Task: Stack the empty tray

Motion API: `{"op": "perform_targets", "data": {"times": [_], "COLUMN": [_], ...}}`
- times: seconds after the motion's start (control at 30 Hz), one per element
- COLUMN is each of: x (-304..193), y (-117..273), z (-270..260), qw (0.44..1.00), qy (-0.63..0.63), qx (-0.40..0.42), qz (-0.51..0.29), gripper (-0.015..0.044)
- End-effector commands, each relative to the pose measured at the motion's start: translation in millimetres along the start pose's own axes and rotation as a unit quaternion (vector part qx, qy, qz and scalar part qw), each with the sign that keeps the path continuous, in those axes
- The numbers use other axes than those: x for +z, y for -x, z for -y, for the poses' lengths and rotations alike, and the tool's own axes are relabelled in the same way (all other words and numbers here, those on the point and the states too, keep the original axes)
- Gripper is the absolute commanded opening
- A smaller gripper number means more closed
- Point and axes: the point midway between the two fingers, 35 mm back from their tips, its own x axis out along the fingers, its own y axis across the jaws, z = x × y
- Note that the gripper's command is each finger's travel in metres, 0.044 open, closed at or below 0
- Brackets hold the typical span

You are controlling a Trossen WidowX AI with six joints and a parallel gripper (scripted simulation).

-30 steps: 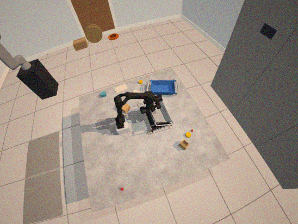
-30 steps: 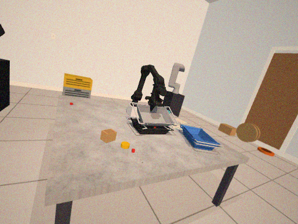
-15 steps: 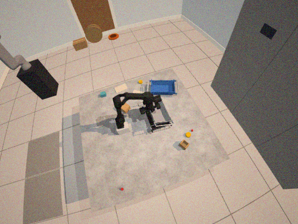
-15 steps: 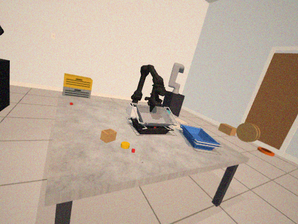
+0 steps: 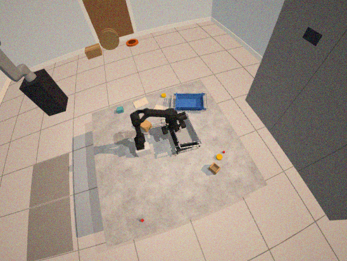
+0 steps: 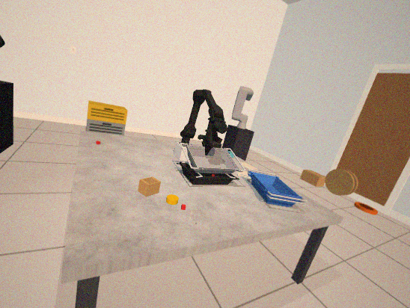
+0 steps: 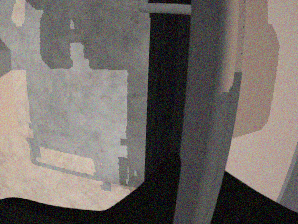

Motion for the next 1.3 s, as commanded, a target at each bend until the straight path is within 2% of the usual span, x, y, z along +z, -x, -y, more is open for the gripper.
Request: {"op": "perform_targets", "data": {"times": [0.0,1.27], "x": [0,0], "y": [-5,-32], "z": [-4,-14], "qw": [1.000,1.000], "qy": [0.000,0.000], "qx": [0.003,0.004], "qz": [0.001,0.001], "gripper": [0.0000,0.0000]}}
